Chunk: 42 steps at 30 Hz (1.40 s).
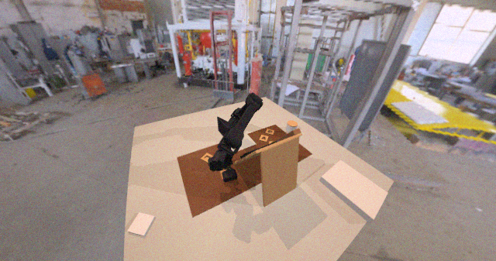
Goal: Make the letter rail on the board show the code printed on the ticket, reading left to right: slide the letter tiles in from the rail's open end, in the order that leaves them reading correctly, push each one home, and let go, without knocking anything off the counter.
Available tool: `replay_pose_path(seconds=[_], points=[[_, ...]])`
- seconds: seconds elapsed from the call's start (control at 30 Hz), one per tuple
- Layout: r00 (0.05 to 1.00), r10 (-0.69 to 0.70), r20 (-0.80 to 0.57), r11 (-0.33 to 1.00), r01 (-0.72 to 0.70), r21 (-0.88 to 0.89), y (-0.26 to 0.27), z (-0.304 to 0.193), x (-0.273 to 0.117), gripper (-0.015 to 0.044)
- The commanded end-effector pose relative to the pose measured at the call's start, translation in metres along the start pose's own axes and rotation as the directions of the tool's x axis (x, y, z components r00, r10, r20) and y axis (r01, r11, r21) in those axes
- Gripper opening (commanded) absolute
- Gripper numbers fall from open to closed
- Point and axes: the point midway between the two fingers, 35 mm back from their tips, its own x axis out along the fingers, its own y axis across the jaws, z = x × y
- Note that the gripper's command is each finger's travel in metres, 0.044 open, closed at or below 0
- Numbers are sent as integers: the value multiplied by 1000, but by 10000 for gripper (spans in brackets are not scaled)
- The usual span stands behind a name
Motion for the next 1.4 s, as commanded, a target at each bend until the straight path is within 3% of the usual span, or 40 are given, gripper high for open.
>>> replay_pose_path(seconds=[0.0, 0.57, 0.97, 1.37], points=[[1000, 0, 3, 1000, 0, -3, 0, 1, -3, 0], [969, 249, -4, 909, -235, -344, 14, 19, -22, 0], [891, 454, 7, 695, -349, -629, 25, 34, -56, 0], [825, 565, 4, 494, -334, -803, 27, 41, -75, 0]])
